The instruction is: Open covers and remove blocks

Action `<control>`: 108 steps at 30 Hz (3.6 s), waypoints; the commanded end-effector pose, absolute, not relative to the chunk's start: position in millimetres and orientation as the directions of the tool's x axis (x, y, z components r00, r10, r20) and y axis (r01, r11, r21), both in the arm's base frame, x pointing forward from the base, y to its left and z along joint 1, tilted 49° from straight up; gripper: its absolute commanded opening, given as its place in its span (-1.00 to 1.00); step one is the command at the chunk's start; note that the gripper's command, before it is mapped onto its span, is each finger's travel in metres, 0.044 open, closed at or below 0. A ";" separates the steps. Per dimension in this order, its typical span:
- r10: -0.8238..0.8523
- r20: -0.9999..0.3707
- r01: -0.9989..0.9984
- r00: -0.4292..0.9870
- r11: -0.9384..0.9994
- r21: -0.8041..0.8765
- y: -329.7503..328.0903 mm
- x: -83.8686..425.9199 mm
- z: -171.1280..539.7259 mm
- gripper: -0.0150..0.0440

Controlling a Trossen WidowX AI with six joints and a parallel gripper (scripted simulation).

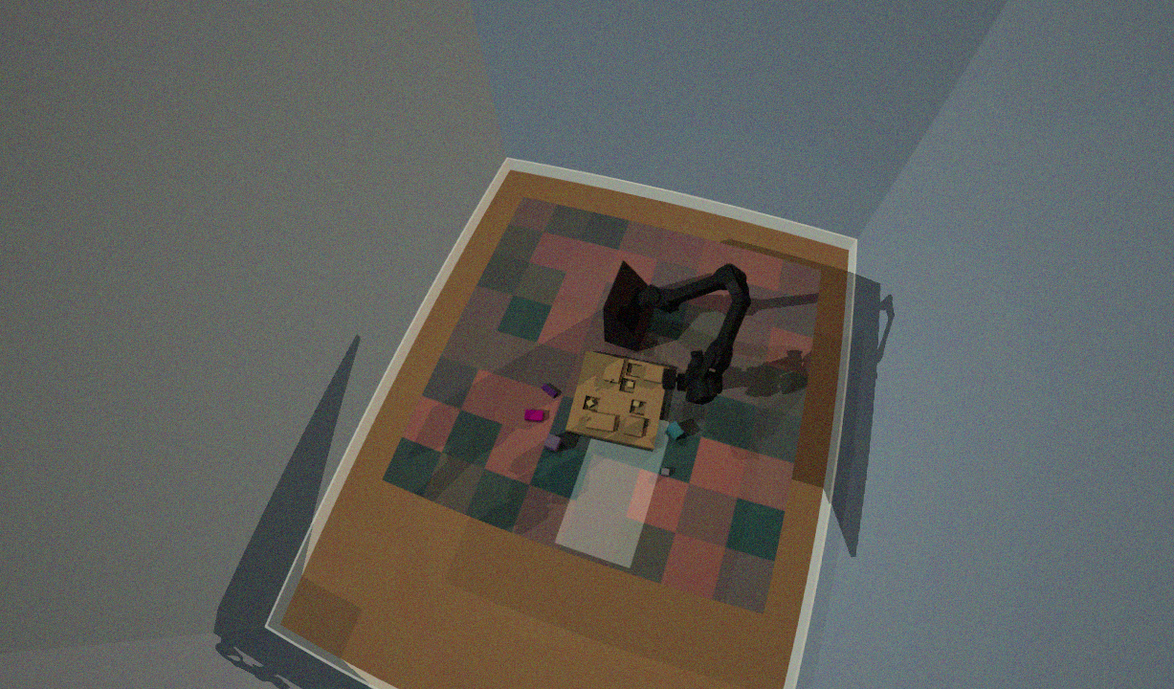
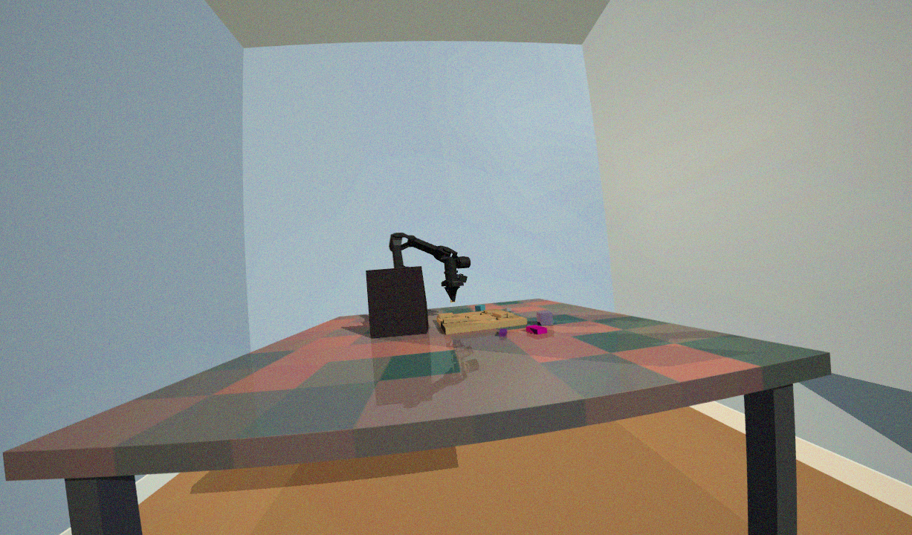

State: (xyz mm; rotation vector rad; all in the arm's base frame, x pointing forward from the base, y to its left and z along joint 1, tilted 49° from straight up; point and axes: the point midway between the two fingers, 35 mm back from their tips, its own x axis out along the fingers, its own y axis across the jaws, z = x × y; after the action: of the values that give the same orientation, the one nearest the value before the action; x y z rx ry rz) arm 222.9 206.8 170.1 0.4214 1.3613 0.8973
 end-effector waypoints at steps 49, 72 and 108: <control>0.763 -0.644 -0.298 -0.046 0.605 0.738 259.4 213.6 127.2 0.14; 0.756 -0.653 -0.295 -0.047 0.614 0.732 225.3 218.9 152.7 1.00; 0.730 -0.682 -0.927 -0.047 0.222 0.302 127.8 259.9 84.4 -0.49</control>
State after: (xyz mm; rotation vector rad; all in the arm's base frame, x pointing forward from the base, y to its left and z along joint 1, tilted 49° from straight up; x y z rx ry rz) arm 258.3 140.3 101.2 -0.1974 0.9464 1.3051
